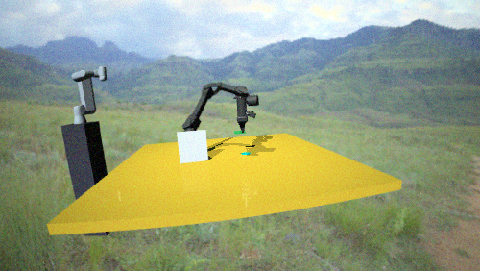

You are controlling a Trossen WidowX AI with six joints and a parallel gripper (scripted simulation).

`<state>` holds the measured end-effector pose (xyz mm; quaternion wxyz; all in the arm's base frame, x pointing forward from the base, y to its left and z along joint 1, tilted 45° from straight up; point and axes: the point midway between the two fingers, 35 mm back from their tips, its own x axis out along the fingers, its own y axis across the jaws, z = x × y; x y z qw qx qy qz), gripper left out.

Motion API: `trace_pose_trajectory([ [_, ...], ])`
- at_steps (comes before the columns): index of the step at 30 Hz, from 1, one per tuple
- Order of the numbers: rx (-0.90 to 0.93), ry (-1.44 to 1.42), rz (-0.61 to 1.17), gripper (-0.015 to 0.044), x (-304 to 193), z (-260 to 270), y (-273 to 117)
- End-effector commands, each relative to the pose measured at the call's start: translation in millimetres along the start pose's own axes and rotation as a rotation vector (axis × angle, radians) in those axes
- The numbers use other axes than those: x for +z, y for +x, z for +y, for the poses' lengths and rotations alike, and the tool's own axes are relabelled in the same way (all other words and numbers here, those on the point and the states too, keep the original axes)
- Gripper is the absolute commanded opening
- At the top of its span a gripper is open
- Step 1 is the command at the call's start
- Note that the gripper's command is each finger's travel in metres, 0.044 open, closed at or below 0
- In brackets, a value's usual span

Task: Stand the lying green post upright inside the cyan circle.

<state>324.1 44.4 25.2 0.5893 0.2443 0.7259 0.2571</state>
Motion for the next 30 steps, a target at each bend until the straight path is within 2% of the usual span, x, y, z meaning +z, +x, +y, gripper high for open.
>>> trace_pose_trajectory([
  [1, 0.008, 0.078, -0.001, 0.0023, 4.6, 10.6, -0.9],
  [9, 0.014, 0.207, 0.003, 0.0023, 10.4, 26.3, -1.0],
  [30, -0.071, 0.187, -0.041, 0.0023, 12.6, 17.4, 14.0],
])
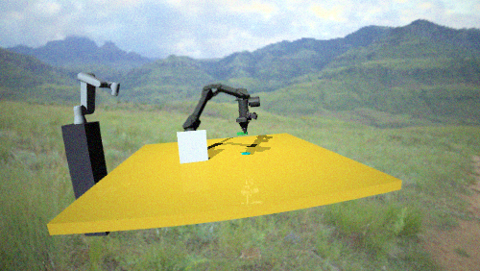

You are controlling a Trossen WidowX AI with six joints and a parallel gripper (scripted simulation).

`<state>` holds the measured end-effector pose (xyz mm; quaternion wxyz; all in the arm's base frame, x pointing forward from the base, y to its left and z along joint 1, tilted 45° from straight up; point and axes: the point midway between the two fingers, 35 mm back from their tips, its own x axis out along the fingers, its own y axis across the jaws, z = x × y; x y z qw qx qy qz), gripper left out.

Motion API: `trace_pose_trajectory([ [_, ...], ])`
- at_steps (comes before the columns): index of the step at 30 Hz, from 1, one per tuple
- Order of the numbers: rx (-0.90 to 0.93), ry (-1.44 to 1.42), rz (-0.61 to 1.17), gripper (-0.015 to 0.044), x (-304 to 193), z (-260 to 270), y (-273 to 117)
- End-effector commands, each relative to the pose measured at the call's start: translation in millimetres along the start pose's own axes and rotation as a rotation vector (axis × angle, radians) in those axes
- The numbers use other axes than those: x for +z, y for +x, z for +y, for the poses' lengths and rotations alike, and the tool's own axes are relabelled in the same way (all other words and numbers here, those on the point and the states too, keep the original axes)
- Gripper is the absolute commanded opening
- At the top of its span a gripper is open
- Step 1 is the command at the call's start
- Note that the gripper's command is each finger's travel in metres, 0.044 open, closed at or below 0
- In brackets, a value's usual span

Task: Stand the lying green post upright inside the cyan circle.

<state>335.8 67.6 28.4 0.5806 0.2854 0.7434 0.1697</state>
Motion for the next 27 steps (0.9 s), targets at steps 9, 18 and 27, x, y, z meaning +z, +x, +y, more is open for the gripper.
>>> trace_pose_trajectory([
  [9, -0.066, -0.014, -0.047, 0.0023, 2.4, -6.7, 11.5],
  [18, -0.107, -0.025, -0.085, 0.0023, 4.7, -10.6, 18.9],
  [27, -0.145, -0.035, -0.126, 0.0023, 7.2, -14.0, 25.7],
])
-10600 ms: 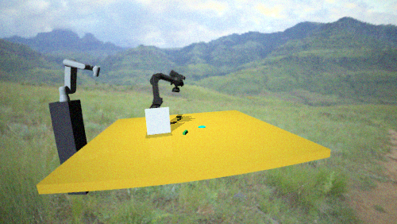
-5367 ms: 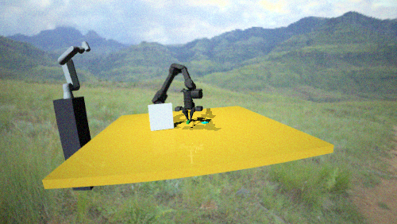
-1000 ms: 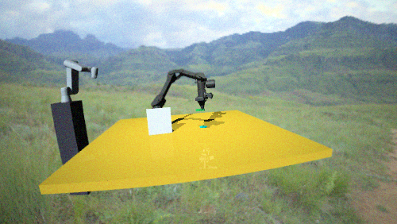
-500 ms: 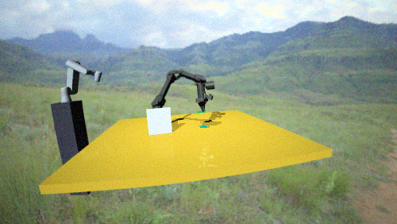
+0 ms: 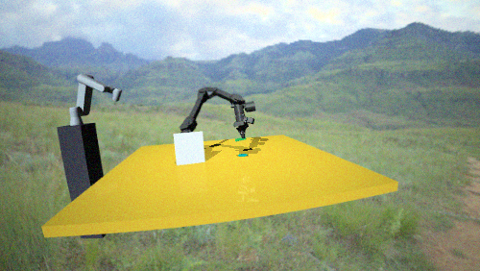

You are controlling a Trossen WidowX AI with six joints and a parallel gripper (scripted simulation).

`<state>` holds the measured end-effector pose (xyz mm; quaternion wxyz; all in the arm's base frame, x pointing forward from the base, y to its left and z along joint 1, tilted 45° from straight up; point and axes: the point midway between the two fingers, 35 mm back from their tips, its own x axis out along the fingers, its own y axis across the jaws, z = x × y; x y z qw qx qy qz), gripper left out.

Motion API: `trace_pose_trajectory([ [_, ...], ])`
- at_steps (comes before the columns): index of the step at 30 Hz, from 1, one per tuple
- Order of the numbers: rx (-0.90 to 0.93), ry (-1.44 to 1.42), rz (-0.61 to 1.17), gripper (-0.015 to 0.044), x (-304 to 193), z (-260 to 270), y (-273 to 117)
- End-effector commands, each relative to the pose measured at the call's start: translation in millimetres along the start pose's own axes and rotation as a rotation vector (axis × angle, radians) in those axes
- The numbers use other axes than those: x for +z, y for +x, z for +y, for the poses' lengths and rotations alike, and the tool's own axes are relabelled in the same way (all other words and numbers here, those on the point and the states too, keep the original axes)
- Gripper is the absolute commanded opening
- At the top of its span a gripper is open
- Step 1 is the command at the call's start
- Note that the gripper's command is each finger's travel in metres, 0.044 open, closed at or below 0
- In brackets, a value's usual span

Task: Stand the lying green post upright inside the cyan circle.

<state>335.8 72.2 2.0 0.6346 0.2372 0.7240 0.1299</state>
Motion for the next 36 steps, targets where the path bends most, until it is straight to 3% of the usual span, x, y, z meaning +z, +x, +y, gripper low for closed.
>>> trace_pose_trajectory([
  [1, -0.024, -0.002, -0.021, 0.0023, 0.2, -2.1, 3.7],
  [36, -0.144, -0.025, -0.207, 0.0023, 7.0, -8.5, 24.9],
])
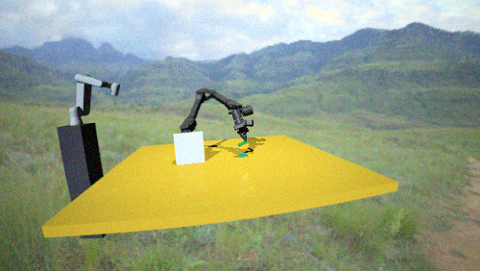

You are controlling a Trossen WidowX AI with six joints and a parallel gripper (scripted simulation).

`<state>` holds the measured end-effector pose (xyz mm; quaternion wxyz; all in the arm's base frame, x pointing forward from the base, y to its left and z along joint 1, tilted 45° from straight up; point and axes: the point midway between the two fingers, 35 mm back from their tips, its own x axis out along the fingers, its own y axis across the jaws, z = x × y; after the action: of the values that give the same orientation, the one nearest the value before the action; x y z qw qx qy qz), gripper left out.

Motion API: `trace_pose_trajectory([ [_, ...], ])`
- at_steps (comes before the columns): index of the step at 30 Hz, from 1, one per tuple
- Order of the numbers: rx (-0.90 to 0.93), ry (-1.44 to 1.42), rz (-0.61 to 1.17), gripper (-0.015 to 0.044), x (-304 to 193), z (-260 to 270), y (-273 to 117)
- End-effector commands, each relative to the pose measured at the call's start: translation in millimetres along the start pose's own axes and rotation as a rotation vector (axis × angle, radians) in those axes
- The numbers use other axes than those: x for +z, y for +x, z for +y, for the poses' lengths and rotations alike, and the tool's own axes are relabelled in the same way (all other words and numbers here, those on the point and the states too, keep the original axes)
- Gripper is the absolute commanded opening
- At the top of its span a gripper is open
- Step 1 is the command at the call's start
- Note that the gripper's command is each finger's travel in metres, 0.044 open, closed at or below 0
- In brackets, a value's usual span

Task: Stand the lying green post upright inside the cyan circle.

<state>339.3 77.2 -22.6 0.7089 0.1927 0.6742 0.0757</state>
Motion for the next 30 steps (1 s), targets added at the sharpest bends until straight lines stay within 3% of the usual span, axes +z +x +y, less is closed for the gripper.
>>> trace_pose_trajectory([
  [1, -0.018, 0.001, -0.027, 0.0023, -0.1, -1.1, 2.2],
  [30, -0.080, 0.005, -0.206, 0.0023, 2.4, -0.4, 11.3],
])
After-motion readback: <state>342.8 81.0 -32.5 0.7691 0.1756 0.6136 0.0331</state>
